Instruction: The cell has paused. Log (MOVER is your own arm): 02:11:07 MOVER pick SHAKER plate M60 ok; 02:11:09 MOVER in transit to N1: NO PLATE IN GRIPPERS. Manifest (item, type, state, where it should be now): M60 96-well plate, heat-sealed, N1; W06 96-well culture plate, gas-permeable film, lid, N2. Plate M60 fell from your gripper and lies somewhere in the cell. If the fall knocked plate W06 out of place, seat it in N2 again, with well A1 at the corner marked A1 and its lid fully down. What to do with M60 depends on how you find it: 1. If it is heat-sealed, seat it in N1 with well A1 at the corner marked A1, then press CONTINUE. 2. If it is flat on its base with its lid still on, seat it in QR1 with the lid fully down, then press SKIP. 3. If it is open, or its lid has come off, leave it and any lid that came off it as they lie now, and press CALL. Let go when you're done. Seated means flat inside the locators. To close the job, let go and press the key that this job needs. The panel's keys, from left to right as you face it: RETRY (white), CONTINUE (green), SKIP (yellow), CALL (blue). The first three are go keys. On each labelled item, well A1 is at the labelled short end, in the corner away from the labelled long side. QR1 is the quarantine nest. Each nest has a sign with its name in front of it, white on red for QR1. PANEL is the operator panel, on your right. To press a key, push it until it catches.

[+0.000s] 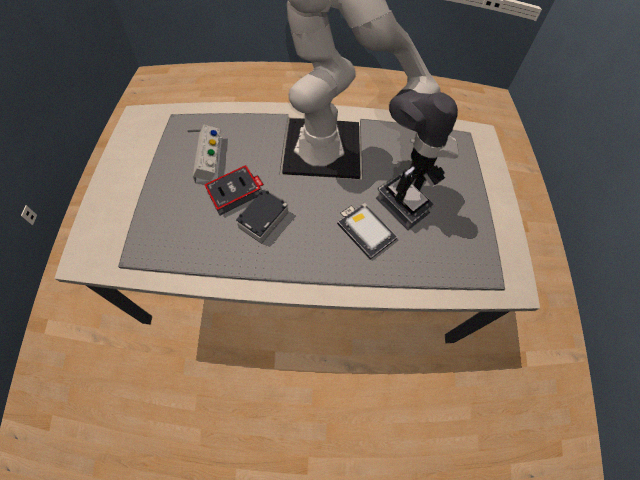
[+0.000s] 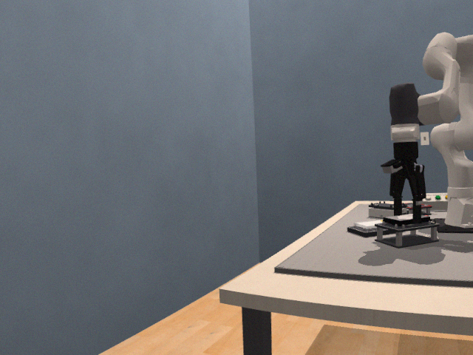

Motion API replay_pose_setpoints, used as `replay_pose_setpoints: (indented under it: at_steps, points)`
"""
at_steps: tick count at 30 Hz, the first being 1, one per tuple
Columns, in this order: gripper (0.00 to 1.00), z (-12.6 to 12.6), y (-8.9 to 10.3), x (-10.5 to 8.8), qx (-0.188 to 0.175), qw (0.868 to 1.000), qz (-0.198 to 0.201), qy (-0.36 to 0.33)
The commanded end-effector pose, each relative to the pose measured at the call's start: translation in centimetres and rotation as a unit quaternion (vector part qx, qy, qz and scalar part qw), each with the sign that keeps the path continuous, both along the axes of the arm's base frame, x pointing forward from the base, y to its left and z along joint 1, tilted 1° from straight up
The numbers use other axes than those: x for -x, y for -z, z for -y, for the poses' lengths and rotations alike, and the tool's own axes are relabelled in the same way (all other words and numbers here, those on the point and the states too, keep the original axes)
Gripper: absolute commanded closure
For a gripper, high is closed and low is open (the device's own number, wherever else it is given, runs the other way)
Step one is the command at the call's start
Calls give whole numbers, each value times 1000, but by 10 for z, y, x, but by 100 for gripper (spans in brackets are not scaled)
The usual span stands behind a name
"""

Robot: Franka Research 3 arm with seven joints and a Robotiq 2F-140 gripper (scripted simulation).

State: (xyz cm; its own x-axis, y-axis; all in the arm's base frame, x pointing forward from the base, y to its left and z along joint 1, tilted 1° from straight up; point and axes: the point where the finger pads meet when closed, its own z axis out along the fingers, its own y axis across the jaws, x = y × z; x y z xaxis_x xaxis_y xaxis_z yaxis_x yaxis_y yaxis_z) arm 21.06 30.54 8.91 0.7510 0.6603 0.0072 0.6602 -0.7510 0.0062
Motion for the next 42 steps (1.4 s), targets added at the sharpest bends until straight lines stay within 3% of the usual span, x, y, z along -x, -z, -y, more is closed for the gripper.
replay_pose_setpoints:
  at_steps: [1, 42]
  points:
    - [90, 0, 2, -1, 0, 1000, 1, -3]
    - [90, 0, 7, -1, 0, 1000, 1, -3]
